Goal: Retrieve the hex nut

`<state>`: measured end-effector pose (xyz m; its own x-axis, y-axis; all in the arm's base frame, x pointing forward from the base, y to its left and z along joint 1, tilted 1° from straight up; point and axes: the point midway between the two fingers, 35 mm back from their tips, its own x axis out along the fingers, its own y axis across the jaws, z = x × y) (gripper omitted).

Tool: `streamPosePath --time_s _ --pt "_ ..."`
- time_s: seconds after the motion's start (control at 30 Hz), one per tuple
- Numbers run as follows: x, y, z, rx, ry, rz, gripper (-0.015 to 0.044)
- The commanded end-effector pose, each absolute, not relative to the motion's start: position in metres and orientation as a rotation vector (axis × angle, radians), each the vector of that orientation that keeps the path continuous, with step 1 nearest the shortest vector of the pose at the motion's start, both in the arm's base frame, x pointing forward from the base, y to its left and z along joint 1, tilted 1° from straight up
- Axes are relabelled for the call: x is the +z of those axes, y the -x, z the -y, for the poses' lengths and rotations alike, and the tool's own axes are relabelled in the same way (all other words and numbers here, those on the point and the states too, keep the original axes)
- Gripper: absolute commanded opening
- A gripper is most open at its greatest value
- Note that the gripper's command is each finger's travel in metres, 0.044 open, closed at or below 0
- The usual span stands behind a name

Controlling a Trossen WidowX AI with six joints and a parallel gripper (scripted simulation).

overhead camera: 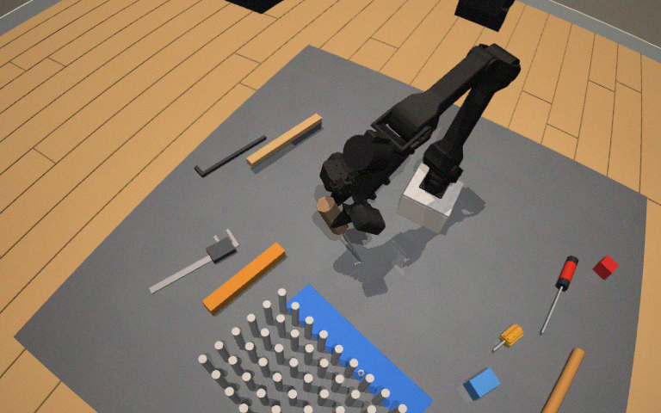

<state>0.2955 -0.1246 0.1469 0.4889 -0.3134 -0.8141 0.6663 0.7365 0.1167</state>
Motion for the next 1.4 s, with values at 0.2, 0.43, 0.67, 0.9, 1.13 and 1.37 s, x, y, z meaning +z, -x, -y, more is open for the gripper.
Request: streamPosePath --time_s 0.2,0.43,0.67,0.9,1.13,1.37 --pt "0.146 -0.29 0.145 -0.785 -0.741 -0.77 0.0" --pt "0.144 -0.284 0.159 -0.903 -0.948 -0.682 0.0" --pt "0.143 -0.278 0.173 -1.016 -1.153 -0.578 0.0" --pt "0.142 -0.271 0.187 -1.122 -1.354 -0.46 0.0" --pt "0.14 -0.263 0.201 -1.221 -1.553 -0.325 0.0" --pt "0.139 -0.254 0.214 -1.311 -1.747 -0.174 0.0"
